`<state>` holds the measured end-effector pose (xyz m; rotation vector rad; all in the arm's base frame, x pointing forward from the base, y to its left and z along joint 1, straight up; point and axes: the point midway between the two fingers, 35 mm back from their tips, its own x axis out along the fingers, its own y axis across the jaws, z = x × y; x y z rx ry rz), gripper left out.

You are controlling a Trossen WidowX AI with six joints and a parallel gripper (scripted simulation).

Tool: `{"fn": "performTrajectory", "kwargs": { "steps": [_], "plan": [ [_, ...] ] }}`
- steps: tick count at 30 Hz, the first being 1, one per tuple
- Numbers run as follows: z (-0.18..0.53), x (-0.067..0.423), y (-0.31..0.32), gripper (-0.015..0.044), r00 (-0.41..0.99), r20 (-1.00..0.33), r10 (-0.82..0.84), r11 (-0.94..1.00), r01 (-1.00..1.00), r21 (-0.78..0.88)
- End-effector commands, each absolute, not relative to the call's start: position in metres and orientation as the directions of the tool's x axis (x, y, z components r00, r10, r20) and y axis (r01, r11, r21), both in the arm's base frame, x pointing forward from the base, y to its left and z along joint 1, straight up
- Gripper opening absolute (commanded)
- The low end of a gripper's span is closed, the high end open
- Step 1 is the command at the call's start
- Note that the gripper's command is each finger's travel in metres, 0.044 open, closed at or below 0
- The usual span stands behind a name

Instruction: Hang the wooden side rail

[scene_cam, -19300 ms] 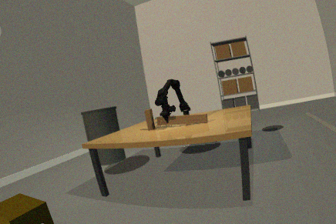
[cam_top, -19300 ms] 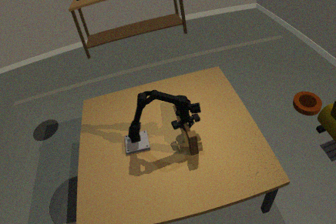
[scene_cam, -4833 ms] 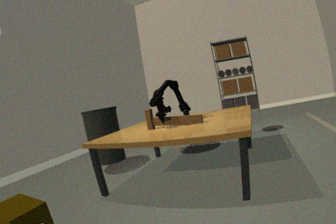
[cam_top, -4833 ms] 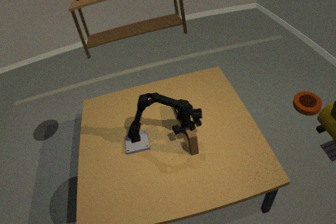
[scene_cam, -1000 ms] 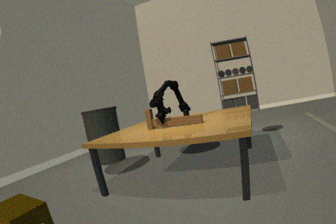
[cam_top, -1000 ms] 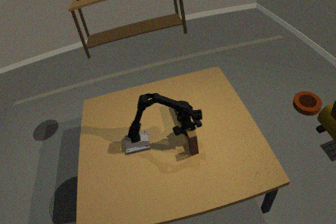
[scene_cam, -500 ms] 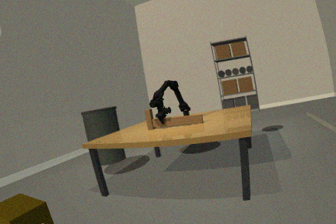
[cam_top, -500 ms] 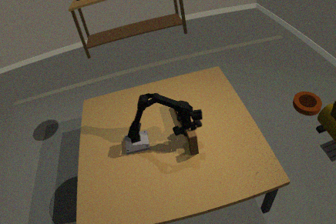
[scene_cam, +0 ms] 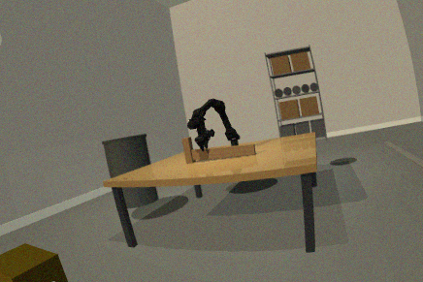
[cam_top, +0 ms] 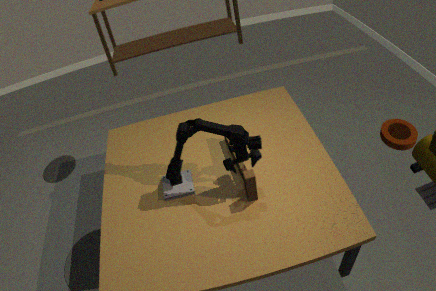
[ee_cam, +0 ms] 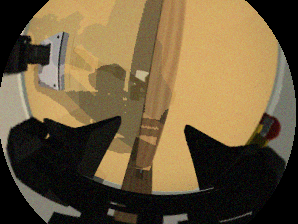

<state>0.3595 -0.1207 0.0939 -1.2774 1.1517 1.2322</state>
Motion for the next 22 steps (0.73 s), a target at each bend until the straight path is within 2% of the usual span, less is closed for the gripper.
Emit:
{"fn": "performTrajectory", "kwargs": {
  "steps": [1,5,22],
  "plan": [
    [0.095,0.359,-0.115,0.044,0.028,-1.0,-0.004,-0.071,-0.997,-0.028],
    [0.095,0.36,-0.091,0.044,0.028,-1.0,-0.002,-0.071,-0.997,-0.028],
    [0.093,0.361,-0.093,0.044,0.024,-1.0,0.001,-0.08,-0.996,-0.024]
  ]
}}
